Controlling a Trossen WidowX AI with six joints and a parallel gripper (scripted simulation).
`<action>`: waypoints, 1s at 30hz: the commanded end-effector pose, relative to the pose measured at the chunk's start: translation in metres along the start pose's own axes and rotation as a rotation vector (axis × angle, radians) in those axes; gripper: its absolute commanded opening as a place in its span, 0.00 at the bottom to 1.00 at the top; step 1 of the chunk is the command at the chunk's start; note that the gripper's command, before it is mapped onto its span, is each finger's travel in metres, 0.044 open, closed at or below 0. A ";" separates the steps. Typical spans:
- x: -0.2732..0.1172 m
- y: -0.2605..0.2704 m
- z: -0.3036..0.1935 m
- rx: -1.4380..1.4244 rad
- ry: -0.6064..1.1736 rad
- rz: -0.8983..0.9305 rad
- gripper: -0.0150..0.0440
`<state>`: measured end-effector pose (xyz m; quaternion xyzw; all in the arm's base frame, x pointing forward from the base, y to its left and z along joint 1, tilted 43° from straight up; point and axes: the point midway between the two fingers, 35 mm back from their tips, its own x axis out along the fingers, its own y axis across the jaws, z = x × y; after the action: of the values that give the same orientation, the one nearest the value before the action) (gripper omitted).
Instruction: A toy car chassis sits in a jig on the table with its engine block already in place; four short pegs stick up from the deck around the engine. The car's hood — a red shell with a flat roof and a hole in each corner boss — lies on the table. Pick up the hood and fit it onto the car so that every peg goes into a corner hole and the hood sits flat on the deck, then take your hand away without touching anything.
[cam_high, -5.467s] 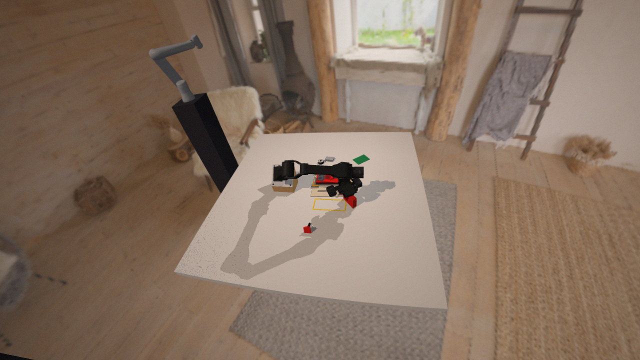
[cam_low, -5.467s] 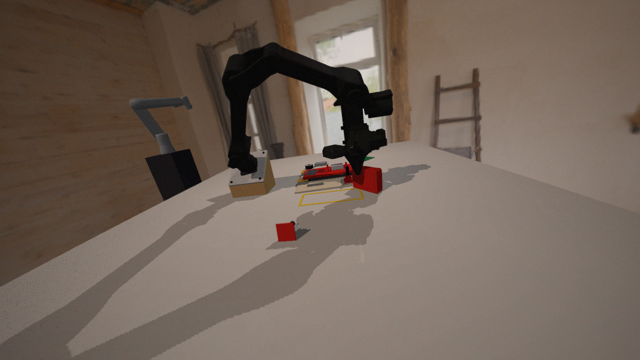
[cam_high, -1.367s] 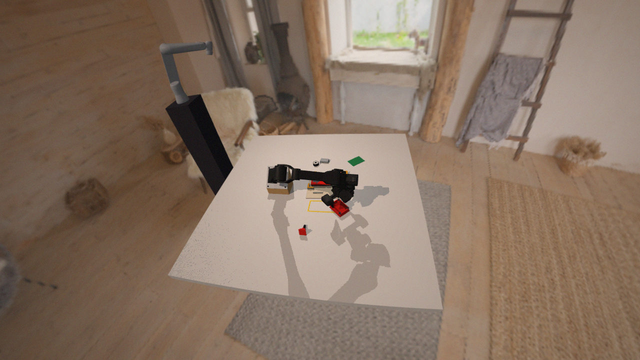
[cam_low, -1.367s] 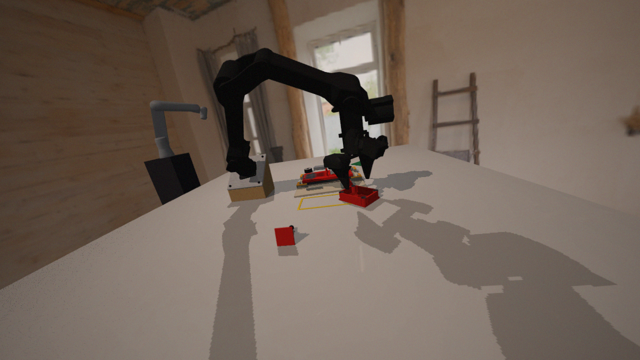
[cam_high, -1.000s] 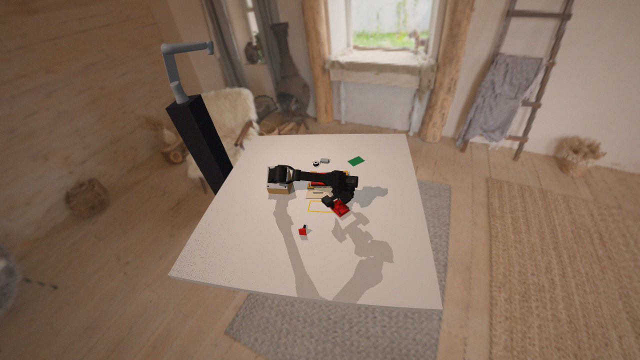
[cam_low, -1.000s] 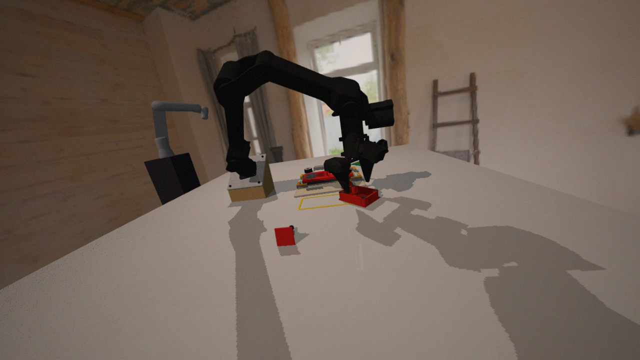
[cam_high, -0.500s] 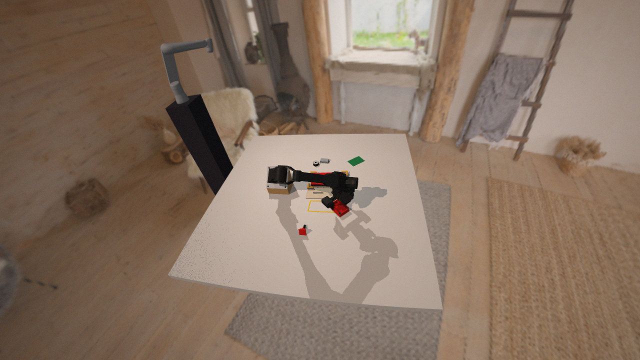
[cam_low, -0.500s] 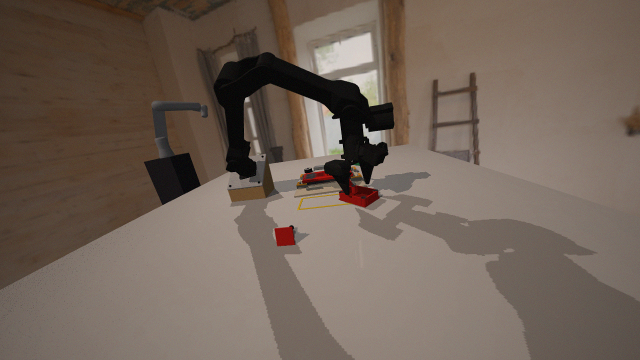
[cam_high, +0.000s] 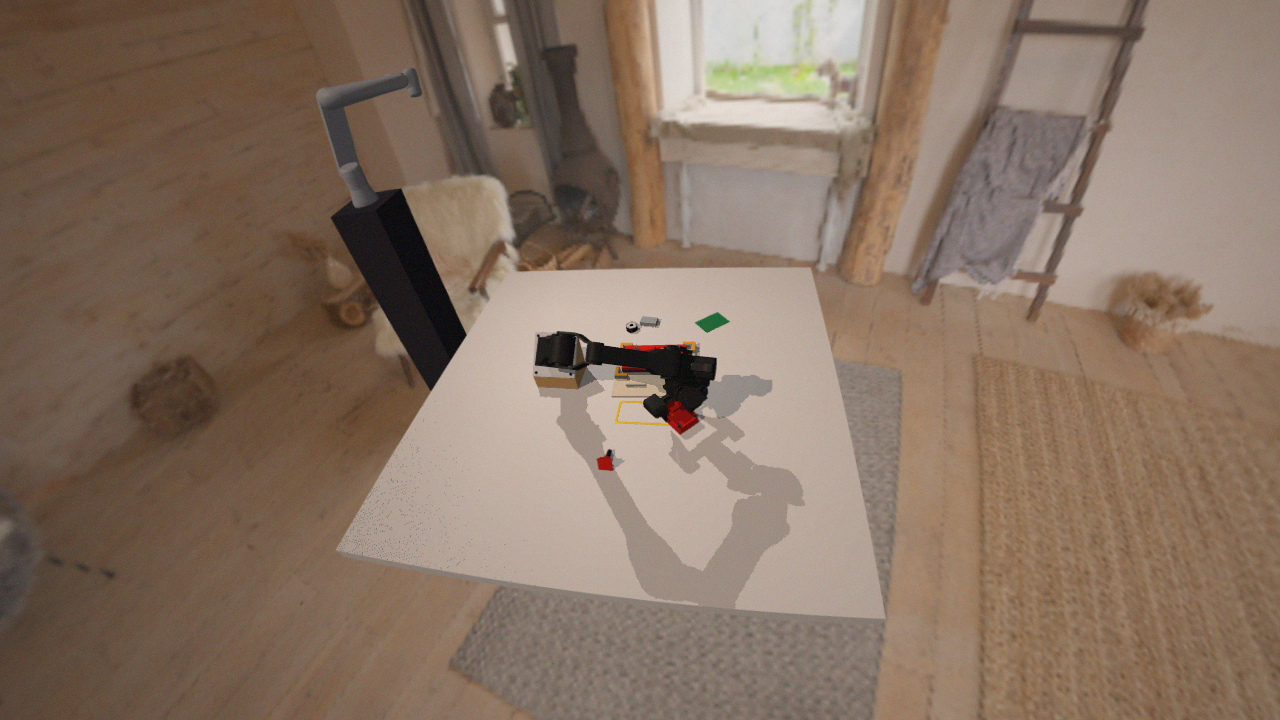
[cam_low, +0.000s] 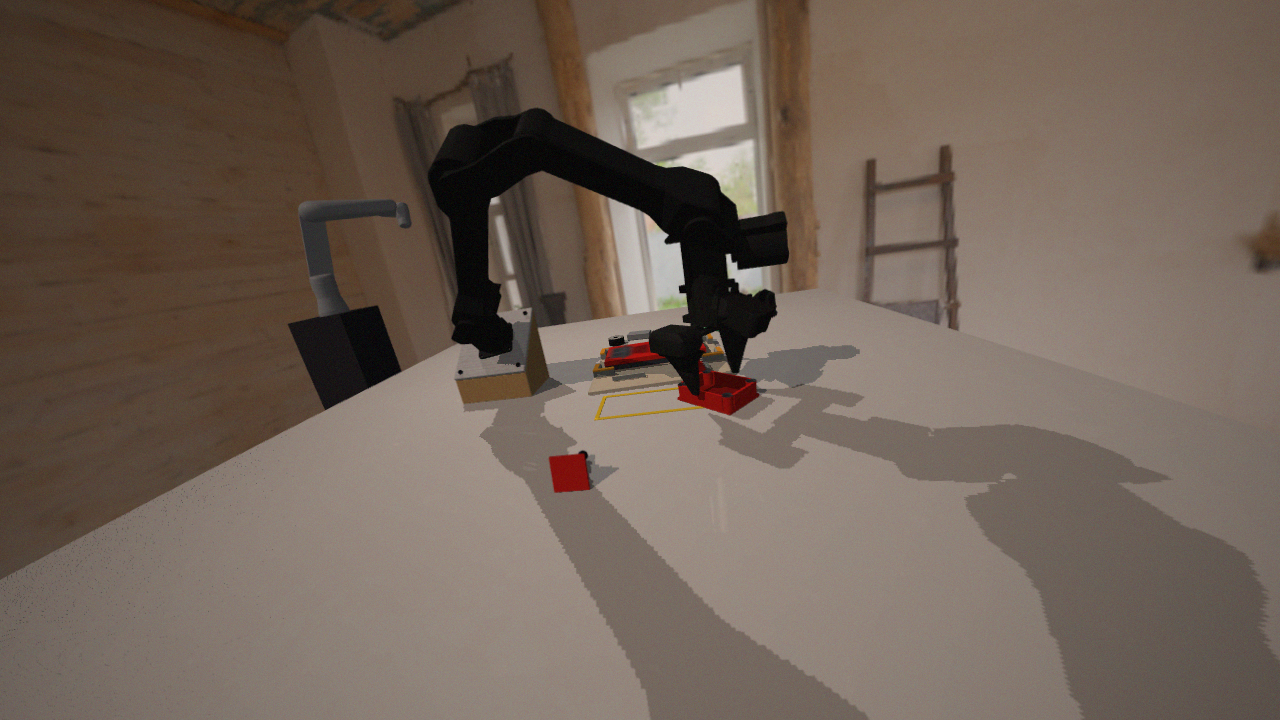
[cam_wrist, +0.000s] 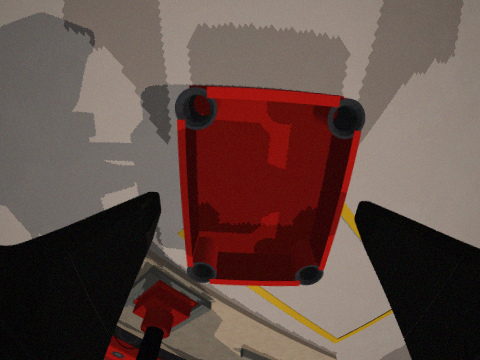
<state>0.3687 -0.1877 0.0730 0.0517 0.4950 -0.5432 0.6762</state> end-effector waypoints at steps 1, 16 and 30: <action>0.003 -0.001 0.000 -0.002 0.001 -0.003 1.00; 0.006 0.000 0.000 0.000 -0.001 -0.001 0.86; 0.001 0.000 0.000 -0.001 -0.001 0.000 0.53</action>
<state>0.3681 -0.1908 0.0695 0.0503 0.4962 -0.5425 0.6760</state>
